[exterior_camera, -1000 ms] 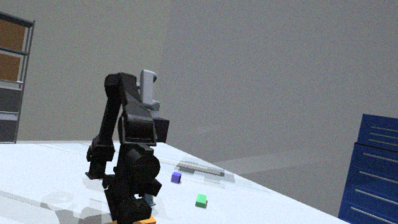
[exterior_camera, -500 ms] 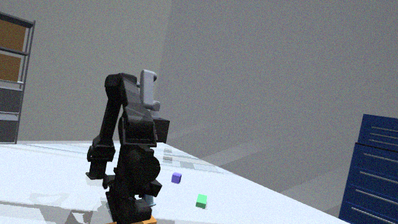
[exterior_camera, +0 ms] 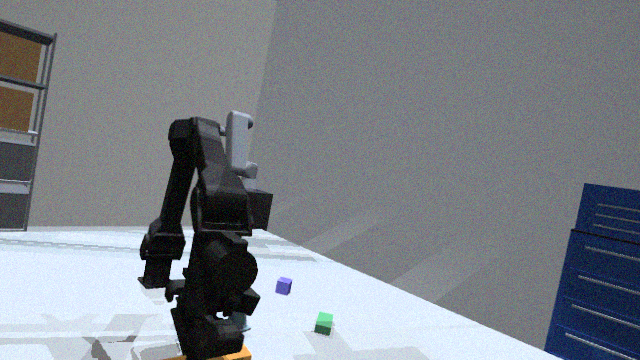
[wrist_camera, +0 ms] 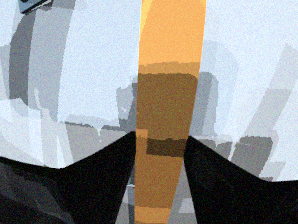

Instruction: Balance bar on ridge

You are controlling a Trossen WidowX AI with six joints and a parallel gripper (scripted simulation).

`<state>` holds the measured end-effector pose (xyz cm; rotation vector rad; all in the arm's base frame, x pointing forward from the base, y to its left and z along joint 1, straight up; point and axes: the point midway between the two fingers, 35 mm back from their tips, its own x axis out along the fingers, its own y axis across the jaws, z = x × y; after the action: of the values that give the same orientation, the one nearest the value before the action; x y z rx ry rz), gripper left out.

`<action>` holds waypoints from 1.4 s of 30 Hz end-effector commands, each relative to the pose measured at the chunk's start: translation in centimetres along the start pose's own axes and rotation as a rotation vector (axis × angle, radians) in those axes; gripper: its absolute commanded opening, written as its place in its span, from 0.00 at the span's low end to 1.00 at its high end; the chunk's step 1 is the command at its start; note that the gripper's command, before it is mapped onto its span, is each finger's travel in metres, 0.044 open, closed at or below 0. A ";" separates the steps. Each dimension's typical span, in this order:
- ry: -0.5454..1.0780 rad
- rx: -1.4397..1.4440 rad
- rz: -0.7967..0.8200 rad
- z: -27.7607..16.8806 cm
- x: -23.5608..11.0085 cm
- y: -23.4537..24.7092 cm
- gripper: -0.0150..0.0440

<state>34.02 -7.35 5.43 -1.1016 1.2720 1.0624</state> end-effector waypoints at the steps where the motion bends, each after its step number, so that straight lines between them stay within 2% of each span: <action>1: 0.000 -0.001 -0.011 0.0 -1.2 -0.4 0.25; 32: -0.004 -0.006 -0.009 0.0 -9.1 -0.1 0.25; 42: -0.007 0.143 -0.008 2.1 -9.4 0.7 0.25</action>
<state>33.80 -6.42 14.42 -1.0442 1.2962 1.0030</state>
